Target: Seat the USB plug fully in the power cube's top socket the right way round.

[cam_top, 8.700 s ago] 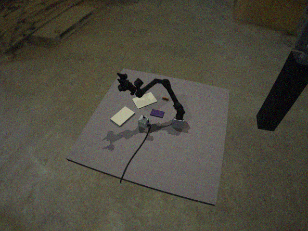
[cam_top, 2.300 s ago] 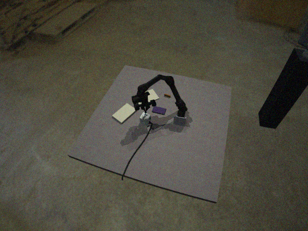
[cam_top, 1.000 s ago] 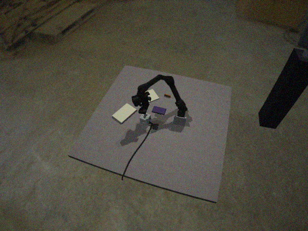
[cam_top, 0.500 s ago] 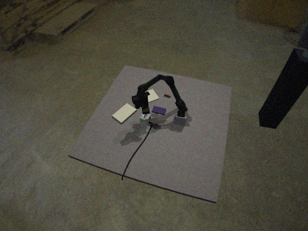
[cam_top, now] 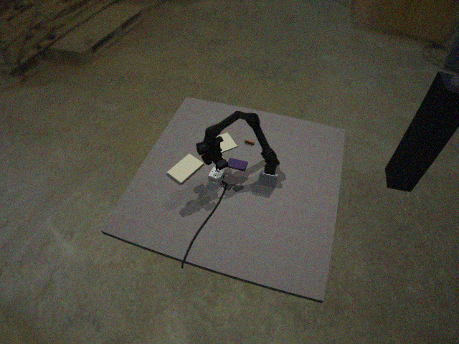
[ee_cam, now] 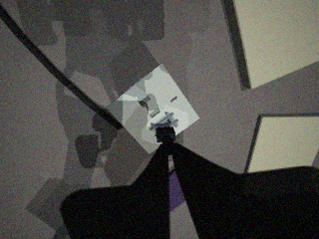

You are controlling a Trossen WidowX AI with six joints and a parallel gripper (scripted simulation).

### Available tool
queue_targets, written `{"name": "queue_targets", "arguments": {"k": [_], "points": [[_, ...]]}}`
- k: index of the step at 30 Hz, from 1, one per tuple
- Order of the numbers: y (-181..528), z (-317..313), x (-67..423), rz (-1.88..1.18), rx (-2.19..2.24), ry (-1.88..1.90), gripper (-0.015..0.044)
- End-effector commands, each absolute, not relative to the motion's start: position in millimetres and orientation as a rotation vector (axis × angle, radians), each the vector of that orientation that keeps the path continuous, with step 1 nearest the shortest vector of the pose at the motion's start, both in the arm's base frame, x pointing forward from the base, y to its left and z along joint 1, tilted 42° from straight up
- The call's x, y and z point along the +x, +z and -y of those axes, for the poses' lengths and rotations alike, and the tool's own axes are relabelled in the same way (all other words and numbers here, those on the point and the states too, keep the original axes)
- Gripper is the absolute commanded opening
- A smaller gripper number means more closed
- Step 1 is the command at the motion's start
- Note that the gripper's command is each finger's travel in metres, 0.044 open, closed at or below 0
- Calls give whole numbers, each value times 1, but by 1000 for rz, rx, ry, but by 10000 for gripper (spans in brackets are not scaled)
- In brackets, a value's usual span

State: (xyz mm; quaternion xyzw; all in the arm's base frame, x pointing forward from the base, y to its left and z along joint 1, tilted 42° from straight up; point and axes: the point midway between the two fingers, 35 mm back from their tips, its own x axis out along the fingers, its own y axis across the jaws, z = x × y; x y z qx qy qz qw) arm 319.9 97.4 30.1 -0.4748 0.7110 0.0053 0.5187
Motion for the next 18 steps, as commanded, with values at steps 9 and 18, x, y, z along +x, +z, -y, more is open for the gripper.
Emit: {"name": "queue_targets", "arguments": {"k": [9, 18], "points": [[30, -98, 320, -1740, -1352, 272, 0], [30, -98, 320, -1749, -1519, 490, 0]]}}
